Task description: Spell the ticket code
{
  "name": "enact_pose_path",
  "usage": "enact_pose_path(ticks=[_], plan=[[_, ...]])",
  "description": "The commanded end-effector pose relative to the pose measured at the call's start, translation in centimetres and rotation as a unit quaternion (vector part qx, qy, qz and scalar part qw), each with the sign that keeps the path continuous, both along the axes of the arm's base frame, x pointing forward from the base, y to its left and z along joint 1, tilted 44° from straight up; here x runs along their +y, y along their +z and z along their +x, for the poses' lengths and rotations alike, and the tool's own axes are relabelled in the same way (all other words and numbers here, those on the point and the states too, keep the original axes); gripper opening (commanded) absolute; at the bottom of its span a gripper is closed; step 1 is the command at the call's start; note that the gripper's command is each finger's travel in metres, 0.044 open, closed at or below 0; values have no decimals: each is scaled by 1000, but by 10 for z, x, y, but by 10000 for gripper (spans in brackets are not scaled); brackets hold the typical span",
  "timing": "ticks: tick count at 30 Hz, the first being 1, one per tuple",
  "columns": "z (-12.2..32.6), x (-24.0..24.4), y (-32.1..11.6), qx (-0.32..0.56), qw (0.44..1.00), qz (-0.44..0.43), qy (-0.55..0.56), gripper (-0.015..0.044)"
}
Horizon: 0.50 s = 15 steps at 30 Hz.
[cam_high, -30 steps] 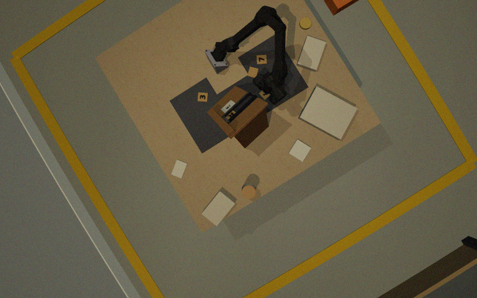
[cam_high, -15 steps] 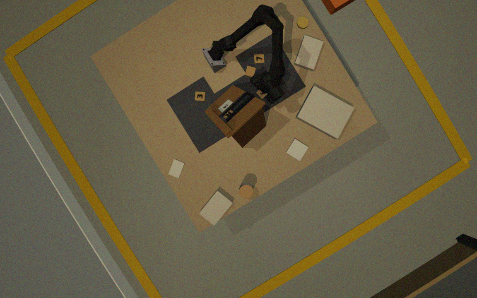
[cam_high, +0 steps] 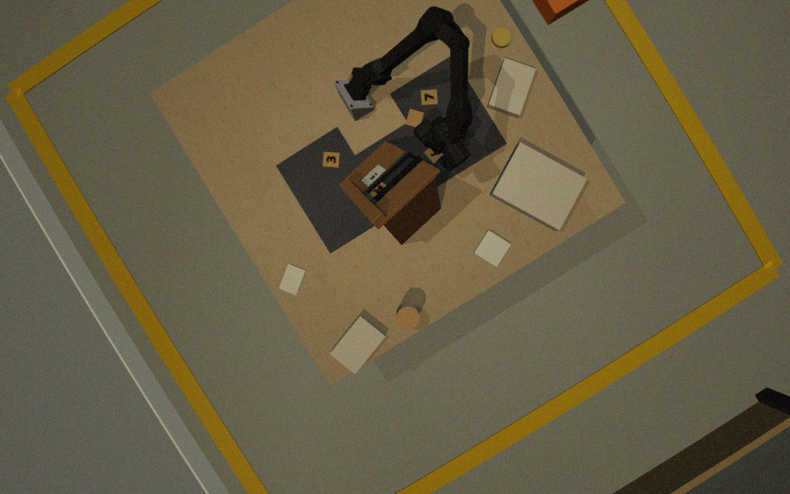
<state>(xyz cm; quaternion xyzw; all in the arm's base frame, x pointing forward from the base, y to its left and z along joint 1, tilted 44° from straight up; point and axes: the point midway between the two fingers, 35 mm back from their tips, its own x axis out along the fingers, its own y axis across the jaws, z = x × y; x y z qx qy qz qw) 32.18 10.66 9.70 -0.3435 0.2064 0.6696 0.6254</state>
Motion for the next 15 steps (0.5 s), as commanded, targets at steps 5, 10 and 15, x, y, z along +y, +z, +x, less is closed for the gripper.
enact_pose_path(ticks=[5, 10, 15], plan=[[0, -4, 4, -2, 1000, 2, 0, 0], [-1, -6, 5, -2, 1000, 2, 0, 0], [-1, -8, 7, -2, 1000, 2, 0, 0]])
